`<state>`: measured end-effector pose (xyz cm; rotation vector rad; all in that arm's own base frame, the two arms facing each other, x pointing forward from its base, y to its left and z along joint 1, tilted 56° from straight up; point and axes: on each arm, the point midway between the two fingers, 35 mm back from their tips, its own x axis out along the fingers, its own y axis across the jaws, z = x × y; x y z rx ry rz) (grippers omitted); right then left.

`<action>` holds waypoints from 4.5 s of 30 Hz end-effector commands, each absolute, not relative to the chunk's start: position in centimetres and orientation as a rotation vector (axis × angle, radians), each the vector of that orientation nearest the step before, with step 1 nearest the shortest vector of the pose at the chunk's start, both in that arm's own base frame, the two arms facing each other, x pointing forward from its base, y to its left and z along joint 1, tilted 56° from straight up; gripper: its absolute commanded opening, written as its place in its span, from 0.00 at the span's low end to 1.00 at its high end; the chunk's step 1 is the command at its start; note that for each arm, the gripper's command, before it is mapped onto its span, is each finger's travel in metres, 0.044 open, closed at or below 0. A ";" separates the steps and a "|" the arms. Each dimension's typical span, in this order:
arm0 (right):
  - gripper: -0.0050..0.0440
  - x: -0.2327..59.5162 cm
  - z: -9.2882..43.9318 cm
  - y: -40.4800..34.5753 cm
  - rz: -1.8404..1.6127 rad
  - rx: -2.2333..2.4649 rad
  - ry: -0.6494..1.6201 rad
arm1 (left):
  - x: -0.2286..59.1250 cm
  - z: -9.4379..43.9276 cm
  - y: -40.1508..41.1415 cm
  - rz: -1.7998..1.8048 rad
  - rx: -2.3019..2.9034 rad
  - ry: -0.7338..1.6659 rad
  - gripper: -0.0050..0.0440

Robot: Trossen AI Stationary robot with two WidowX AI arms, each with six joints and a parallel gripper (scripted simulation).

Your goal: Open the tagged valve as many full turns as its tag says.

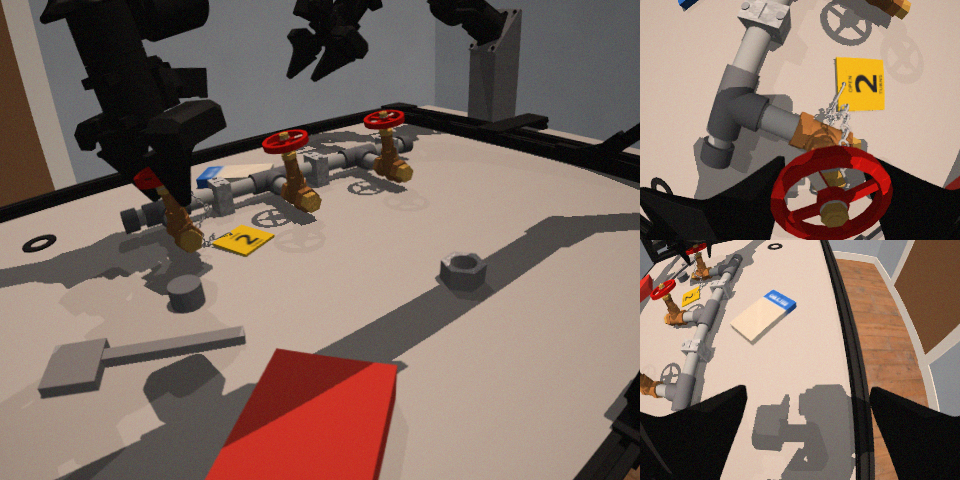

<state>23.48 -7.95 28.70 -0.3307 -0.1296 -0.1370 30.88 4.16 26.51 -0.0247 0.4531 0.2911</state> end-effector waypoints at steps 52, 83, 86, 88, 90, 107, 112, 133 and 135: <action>0.92 23.5 28.7 -8.0 -0.137 -0.331 -0.130 | 30.9 26.5 4.2 -0.002 1.091 0.567 0.92; 0.92 23.5 28.7 -8.0 -0.137 -0.331 -0.130 | 30.9 26.5 4.2 0.064 0.861 0.553 0.10; 0.92 23.5 28.7 -8.0 -0.137 -0.331 -0.130 | 30.9 26.5 4.2 0.112 0.687 0.539 0.10; 0.92 23.5 28.7 -8.0 -0.137 -0.331 -0.130 | 30.9 26.5 4.2 0.143 0.571 0.528 0.10; 0.92 23.5 28.7 -8.0 -0.137 -0.331 -0.130 | 30.9 26.5 4.2 0.173 0.455 0.516 0.10; 0.92 23.5 28.7 -8.0 -0.137 -0.331 -0.130 | 30.9 26.5 4.2 0.391 -0.476 0.379 0.10; 0.92 23.5 28.7 -8.0 -0.137 -0.331 -0.130 | 30.9 26.5 4.2 0.399 -0.518 0.371 0.10; 0.92 23.5 28.7 -8.0 -0.137 -0.331 -0.130 | 30.9 26.5 4.2 0.391 -0.478 0.379 0.92; 0.92 23.5 28.7 -8.0 -0.137 -0.331 -0.130 | 30.9 26.5 4.2 0.391 -0.478 0.379 0.92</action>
